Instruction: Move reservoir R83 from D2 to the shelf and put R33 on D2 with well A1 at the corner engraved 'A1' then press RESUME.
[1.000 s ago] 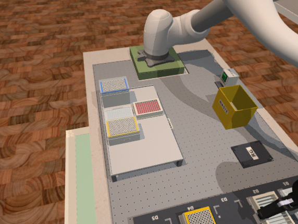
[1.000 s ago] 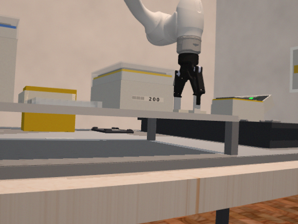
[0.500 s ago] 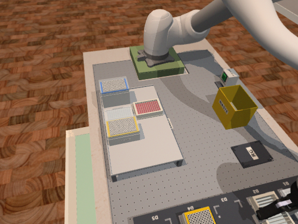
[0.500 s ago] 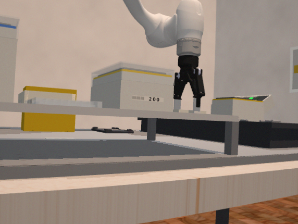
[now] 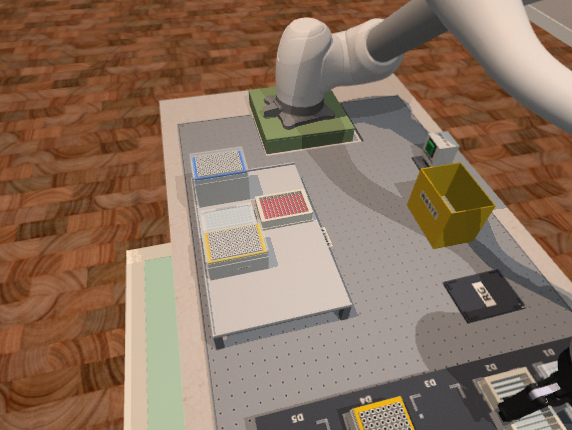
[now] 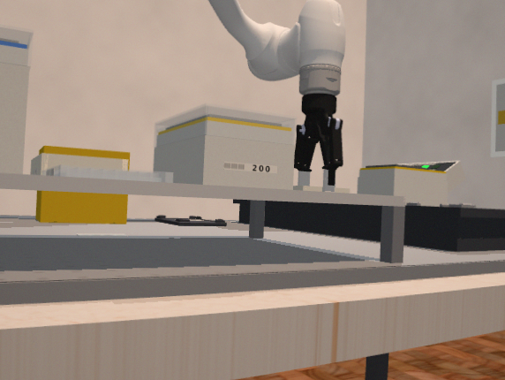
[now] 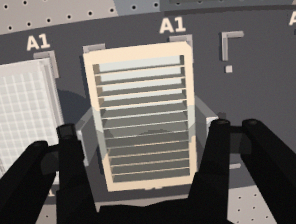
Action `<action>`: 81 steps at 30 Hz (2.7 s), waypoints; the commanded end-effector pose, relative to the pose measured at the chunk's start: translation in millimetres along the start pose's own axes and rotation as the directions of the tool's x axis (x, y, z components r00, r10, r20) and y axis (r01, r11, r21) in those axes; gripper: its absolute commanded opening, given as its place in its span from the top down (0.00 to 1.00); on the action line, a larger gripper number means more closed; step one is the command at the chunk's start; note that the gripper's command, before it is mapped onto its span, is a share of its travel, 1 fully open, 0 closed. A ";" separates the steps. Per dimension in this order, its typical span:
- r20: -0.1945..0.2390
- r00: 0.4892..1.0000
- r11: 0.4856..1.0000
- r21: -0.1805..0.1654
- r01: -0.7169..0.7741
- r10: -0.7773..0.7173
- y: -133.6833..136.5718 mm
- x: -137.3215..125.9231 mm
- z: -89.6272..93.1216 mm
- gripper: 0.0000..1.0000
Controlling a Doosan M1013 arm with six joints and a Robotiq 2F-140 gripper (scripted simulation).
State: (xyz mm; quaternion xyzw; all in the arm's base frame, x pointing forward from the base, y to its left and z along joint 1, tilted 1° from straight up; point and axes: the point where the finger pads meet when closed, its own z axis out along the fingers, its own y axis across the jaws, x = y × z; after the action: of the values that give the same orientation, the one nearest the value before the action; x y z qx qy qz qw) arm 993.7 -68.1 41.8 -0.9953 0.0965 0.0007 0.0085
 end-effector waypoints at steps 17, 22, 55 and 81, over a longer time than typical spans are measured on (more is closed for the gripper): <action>0.000 1.000 1.000 0.000 0.000 0.000 0.1 -0.2 0.2 1.00; 0.000 1.000 1.000 0.000 0.000 0.000 0.1 -0.2 -1.5 1.00; 0.000 1.000 1.000 0.000 0.000 0.000 0.1 -0.2 -49.8 1.00; 0.000 1.000 1.000 0.000 0.000 0.000 0.1 -0.2 -89.8 1.00</action>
State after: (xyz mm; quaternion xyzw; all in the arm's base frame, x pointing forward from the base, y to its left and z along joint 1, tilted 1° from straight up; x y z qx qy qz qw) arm 993.5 -69.6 127.9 -0.9953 0.0965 0.0011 0.0085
